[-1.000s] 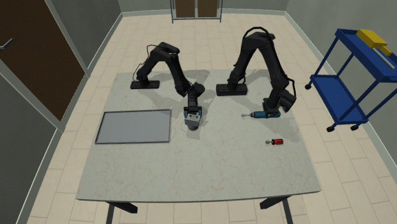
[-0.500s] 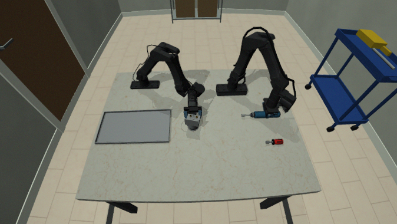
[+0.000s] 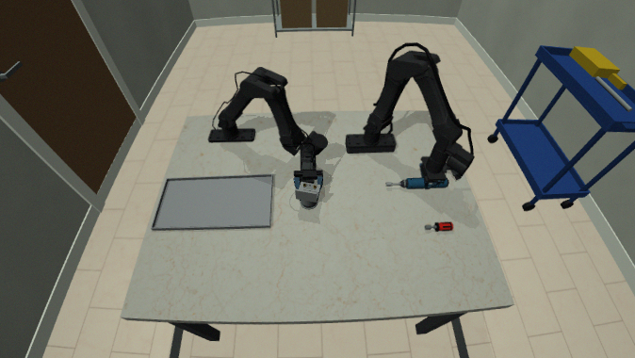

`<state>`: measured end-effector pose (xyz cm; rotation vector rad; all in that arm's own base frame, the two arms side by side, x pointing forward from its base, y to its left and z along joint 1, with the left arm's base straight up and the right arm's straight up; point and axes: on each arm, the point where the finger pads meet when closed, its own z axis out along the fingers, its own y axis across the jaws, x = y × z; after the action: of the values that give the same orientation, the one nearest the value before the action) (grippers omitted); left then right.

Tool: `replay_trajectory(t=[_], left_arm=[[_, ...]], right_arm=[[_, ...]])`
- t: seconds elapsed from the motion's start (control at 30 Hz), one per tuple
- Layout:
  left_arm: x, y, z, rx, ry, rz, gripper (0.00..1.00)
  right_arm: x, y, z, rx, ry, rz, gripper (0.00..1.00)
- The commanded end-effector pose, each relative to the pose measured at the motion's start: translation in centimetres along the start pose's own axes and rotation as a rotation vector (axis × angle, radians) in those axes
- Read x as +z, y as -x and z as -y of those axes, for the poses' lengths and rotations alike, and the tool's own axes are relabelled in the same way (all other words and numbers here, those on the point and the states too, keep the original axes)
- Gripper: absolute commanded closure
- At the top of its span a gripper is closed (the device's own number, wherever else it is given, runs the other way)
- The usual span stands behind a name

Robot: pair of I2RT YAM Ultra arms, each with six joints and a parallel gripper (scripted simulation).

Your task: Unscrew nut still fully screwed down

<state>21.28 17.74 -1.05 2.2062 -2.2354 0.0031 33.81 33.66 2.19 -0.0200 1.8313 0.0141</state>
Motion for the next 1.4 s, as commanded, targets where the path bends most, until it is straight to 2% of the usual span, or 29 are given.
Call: replay_trajectory(t=[0.0,0.43,1.37], left_arm=[[-1.2,1.1,1.1,-0.005,-0.038,0.048,0.58],[-1.2,1.1,1.1,-0.005,-0.038,0.048,0.58],[-5.2,0.7,0.7,-0.005,-0.030,0.037,0.58]], right_arm=[[0.3,1.6,-0.7,0.040,0.004,0.023,0.41],[0.3,1.6,-0.7,0.040,0.004,0.023,0.41],[0.3,1.6,-0.7,0.040,0.004,0.023,0.41]])
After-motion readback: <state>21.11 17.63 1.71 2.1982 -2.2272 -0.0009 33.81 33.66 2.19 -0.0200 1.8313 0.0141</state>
